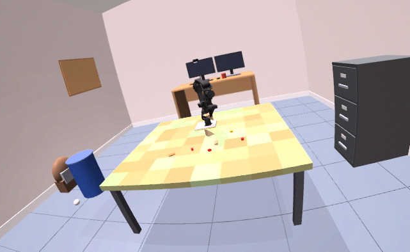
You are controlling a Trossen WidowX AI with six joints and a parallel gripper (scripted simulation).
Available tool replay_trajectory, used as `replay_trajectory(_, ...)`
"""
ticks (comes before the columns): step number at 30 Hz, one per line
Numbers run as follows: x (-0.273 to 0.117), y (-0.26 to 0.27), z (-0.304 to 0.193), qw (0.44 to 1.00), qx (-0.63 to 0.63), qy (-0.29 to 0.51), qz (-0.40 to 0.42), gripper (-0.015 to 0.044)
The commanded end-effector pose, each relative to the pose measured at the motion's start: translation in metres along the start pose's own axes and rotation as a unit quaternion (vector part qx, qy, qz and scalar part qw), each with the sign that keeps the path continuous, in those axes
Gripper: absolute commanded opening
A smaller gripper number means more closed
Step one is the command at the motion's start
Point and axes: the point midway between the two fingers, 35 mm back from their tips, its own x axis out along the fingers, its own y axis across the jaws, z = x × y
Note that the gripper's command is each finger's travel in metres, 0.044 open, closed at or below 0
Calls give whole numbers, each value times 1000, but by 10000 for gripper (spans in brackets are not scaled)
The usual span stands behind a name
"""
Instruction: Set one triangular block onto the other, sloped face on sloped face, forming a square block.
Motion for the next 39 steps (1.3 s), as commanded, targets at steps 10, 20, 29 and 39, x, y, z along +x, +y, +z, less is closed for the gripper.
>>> replay_trajectory(10,-16,-16,-45,1000,6,-11,4,0)
replay_trajectory(20,8,-14,-41,1000,6,-12,4,0)
replay_trajectory(29,49,-15,-30,1000,6,-13,4,0)
replay_trajectory(39,62,-17,-22,1000,6,-14,4,0)
